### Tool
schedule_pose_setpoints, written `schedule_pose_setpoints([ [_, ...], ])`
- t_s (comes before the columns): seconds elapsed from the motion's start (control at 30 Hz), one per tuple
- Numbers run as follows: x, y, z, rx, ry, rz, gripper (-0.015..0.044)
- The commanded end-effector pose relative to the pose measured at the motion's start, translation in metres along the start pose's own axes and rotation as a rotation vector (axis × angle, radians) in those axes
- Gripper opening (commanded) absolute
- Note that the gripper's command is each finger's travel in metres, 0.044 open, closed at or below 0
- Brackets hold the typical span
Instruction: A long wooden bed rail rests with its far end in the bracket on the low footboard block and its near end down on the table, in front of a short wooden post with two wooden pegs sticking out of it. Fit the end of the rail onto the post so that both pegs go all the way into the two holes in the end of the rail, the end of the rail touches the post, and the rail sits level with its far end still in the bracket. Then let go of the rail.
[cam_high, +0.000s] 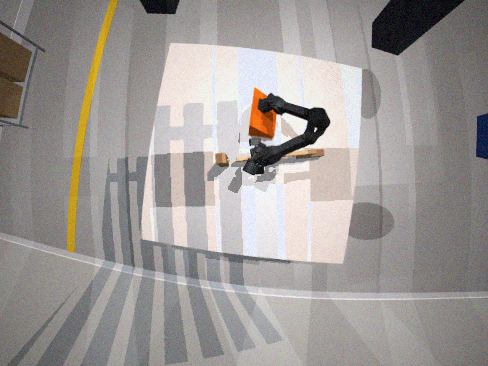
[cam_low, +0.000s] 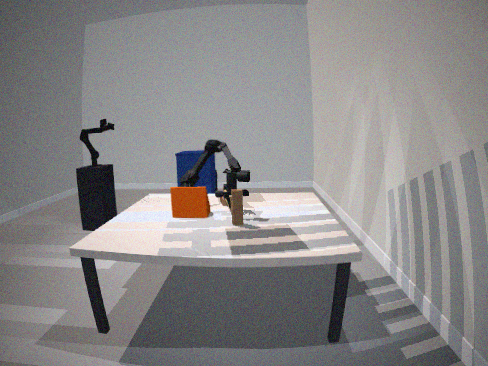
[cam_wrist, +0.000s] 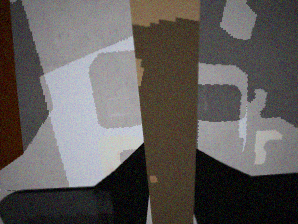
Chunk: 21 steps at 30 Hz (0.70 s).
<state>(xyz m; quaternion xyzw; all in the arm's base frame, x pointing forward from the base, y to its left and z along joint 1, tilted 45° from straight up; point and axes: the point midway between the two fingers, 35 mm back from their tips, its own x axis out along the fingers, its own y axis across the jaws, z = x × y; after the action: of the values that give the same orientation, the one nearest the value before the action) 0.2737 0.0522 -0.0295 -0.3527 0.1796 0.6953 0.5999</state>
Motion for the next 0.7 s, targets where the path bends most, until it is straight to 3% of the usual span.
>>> schedule_pose_setpoints([
  [0.0, -0.004, -0.002, -0.001, -0.002, 0.002, -0.009, 0.0],
  [0.67, -0.014, -0.002, -0.001, -0.002, 0.002, -0.009, 0.0],
])
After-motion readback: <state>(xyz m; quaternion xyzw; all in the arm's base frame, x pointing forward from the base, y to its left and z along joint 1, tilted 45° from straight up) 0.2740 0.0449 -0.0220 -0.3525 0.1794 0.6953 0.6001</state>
